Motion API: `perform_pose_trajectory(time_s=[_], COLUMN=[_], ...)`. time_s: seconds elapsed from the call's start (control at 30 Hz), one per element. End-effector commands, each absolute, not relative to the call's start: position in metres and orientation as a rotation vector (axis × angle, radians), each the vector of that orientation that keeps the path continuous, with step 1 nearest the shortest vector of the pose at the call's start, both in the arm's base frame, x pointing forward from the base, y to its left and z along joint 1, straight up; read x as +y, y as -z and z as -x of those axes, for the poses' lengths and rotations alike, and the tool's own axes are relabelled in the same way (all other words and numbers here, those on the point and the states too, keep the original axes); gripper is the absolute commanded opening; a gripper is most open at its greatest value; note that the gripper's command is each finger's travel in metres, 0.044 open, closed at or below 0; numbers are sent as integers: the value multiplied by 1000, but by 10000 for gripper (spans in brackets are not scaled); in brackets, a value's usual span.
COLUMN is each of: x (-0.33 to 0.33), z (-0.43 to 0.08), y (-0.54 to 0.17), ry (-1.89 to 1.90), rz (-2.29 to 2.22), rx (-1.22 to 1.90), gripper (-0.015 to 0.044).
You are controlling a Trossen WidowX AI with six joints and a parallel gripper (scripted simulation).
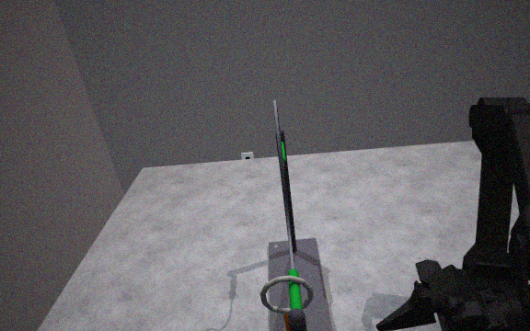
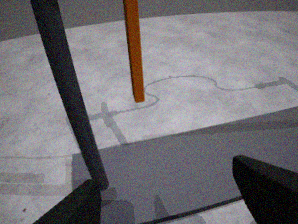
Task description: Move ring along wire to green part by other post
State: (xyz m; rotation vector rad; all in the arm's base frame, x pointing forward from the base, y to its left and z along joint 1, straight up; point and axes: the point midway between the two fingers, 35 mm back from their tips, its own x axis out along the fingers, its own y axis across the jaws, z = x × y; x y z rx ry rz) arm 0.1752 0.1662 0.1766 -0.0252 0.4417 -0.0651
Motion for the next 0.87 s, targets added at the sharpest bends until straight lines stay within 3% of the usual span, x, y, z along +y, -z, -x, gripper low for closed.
perform_pose_trajectory(time_s=[0.0,0.07,0.83], x=[166,166,166], z=[-155,-155,-155], y=[-192,-192,-192], ry=[60,60,60], rz=[24,24,24], rx=[419,419,419], gripper=[396,440,440])
